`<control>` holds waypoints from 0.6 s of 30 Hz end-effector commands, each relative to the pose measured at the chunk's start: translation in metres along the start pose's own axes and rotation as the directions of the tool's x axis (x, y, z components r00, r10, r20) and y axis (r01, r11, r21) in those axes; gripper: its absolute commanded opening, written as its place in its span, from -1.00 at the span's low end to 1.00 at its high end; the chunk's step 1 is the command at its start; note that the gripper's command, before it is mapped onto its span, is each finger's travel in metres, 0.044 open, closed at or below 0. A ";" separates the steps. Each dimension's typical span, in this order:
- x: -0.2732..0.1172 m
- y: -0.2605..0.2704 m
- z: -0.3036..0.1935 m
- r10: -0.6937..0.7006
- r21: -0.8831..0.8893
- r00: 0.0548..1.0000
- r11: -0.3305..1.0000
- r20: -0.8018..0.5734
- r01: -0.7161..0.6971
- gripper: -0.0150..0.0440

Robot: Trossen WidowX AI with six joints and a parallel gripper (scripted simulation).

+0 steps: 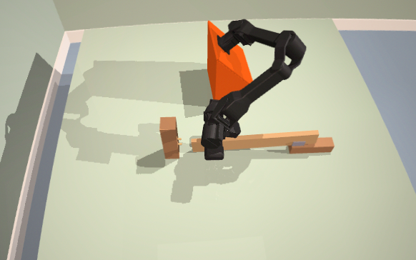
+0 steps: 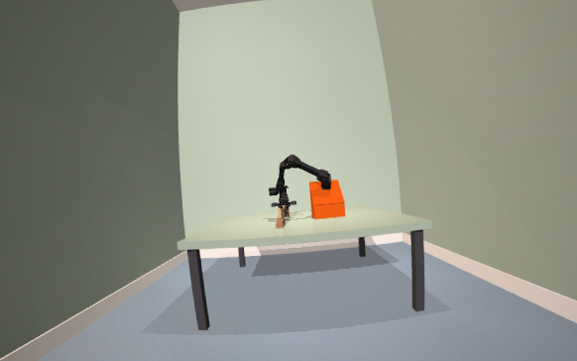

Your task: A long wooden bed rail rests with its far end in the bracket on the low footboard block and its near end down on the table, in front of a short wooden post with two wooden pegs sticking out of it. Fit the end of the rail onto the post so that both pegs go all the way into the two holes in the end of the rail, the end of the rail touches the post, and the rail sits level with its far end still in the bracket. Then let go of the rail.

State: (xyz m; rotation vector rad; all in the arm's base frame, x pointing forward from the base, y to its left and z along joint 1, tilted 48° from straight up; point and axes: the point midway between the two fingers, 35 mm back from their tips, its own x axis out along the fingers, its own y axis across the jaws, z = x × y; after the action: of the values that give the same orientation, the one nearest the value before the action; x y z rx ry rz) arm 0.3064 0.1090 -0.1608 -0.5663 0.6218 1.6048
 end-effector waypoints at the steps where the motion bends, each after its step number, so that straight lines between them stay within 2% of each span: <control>1: -0.006 -0.006 0.000 -0.016 -0.009 1.000 1.000 0.002 0.016 -0.49; 18: -0.015 -0.008 0.000 -0.016 -0.009 1.000 1.000 0.002 0.016 -0.49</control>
State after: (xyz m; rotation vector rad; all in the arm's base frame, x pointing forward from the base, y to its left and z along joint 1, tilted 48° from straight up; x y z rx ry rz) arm 0.3095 0.1028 -0.1552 -0.5701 0.6197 1.6073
